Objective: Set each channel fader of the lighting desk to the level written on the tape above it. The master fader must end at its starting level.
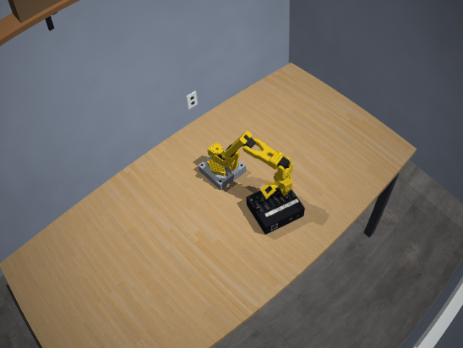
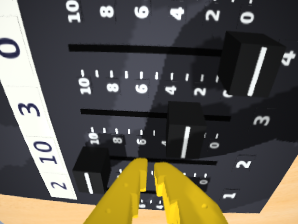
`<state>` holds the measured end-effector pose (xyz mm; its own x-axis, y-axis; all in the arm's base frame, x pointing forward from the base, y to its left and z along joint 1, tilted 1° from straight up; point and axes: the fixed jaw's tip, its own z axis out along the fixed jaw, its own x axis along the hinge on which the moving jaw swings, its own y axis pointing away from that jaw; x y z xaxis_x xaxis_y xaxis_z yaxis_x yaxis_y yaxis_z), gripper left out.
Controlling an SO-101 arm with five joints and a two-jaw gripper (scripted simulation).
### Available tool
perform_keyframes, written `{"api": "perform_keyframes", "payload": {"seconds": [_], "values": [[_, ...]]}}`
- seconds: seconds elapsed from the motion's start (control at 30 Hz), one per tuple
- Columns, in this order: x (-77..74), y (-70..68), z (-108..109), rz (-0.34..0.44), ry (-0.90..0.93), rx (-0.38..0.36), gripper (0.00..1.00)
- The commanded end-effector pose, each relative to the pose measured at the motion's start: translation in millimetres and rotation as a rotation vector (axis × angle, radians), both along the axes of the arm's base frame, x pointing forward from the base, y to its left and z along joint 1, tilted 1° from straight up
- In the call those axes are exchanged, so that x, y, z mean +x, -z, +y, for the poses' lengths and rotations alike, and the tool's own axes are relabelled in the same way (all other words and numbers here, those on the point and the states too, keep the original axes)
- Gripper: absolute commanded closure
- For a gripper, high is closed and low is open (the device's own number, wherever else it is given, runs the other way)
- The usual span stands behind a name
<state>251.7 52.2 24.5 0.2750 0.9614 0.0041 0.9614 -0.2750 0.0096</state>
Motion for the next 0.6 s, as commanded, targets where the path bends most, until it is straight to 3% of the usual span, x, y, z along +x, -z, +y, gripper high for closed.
{"api": "perform_keyframes", "payload": {"seconds": [0.0, 0.57], "values": [[-1.4, -0.7, 2, 0.009, 0.001, -0.001, 1.0], [-1.4, -13.4, 2, 0.009, 0.001, -0.001, 1.0]]}}
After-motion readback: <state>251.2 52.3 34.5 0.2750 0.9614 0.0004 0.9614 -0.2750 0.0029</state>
